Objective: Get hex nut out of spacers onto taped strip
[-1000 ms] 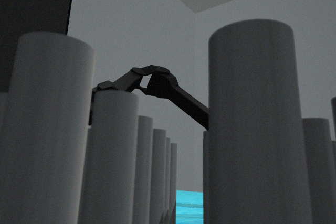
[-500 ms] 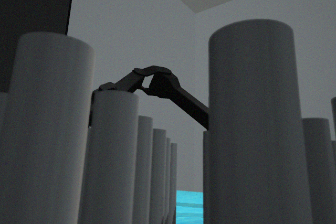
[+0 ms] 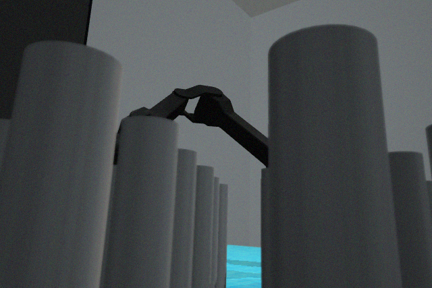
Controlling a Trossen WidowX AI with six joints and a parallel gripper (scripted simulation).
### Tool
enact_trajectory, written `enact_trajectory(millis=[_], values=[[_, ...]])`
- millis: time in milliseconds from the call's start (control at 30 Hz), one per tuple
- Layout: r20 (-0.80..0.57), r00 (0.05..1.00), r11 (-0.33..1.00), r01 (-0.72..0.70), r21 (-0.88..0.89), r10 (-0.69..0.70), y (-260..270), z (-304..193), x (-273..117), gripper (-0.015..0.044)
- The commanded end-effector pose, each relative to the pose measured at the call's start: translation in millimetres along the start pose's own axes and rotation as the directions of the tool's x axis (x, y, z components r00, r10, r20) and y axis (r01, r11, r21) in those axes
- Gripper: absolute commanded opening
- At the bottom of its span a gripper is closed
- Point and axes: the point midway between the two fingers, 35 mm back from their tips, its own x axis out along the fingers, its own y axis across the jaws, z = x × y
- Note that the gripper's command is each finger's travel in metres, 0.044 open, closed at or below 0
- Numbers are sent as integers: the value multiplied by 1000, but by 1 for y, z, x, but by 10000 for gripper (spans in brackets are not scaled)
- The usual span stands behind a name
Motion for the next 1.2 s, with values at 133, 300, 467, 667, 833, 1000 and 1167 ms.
enact_trajectory(millis=[133,300,467,667,833,1000,1167], values=[[-2,1000,1000,5,-6,-5,-1,6,-3,0],[-2,1000,1000,5,-6,-5,-1,9,-4,0],[-1,1000,1000,5,-6,-5,-1,13,-6,0],[-1,1000,1000,5,-7,-5,-1,17,-8,0],[-1,1000,1000,5,-7,-5,-1,20,-9,0],[-1,1000,1000,4,-7,-4,-1,24,-11,0],[-1,1000,1000,4,-7,-4,-1,25,-12,0]])
